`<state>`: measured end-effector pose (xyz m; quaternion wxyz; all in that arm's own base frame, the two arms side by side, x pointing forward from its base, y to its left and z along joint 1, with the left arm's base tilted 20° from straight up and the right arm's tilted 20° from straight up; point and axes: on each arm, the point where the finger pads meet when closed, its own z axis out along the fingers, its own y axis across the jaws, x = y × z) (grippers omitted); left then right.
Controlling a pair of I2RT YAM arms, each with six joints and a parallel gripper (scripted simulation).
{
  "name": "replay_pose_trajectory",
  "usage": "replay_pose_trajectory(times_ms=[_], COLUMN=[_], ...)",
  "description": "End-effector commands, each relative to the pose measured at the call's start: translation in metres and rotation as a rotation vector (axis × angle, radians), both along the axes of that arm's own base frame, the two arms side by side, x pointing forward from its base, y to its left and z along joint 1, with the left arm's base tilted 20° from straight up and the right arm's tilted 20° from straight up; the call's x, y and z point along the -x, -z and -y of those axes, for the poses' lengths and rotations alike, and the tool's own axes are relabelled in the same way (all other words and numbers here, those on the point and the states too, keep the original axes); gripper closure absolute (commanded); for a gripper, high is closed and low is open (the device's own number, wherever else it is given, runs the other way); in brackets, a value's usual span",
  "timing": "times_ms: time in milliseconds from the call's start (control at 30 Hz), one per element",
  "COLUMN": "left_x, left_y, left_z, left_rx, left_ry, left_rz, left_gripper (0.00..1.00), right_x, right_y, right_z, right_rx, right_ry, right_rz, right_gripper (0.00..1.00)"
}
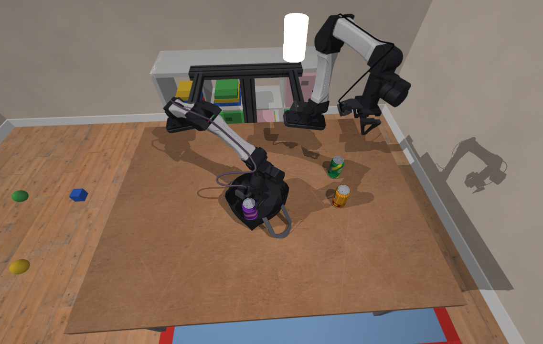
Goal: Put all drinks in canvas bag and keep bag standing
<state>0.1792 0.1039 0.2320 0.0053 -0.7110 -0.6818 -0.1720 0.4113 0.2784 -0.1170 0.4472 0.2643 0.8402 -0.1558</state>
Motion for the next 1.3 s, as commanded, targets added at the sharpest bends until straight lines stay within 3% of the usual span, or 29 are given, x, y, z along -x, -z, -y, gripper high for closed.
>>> replay_pose_trajectory(times_ms=[0, 267, 433, 500, 767, 1000, 1033, 1100, 1267], left_x=[-0.004, -0.004, -0.004, -0.004, -0.004, -0.004, -0.004, -0.004, -0.004], left_y=[-0.009, -0.009, -0.009, -0.009, -0.009, -0.009, -0.009, -0.009, -0.009], left_z=[0.0, 0.0, 0.0, 0.0, 0.0, 0.0, 0.0, 0.0, 0.0], left_rx=[-0.014, -0.014, -0.014, -0.014, -0.014, -0.014, -0.014, -0.014, -0.014], left_ry=[-0.005, -0.005, -0.005, -0.005, -0.005, -0.005, -0.005, -0.005, -0.005], left_rz=[0.06, 0.06, 0.06, 0.06, 0.06, 0.06, 0.06, 0.06, 0.06], left_gripper=[0.0, 0.0, 0.0, 0.0, 0.0, 0.0, 0.0, 0.0, 0.0], right_x=[0.009, 0.012, 0.014, 0.018, 0.024, 0.027, 0.025, 0.032, 0.025], right_y=[-0.034, -0.062, -0.056, -0.074, -0.096, -0.094, -0.111, -0.118, -0.112], right_z=[-0.018, -0.026, -0.026, -0.029, -0.034, -0.036, -0.031, -0.04, -0.033], right_rx=[-0.009, -0.021, -0.014, -0.023, -0.031, -0.024, -0.028, -0.036, -0.034], right_ry=[-0.02, -0.017, -0.02, -0.019, -0.017, -0.018, -0.001, -0.017, -0.005], right_rz=[0.021, 0.034, 0.028, 0.023, 0.019, 0.007, 0.012, 0.008, 0.018], right_gripper=[0.14, 0.14, 0.14, 0.14, 0.14, 0.14, 0.14, 0.14, 0.14])
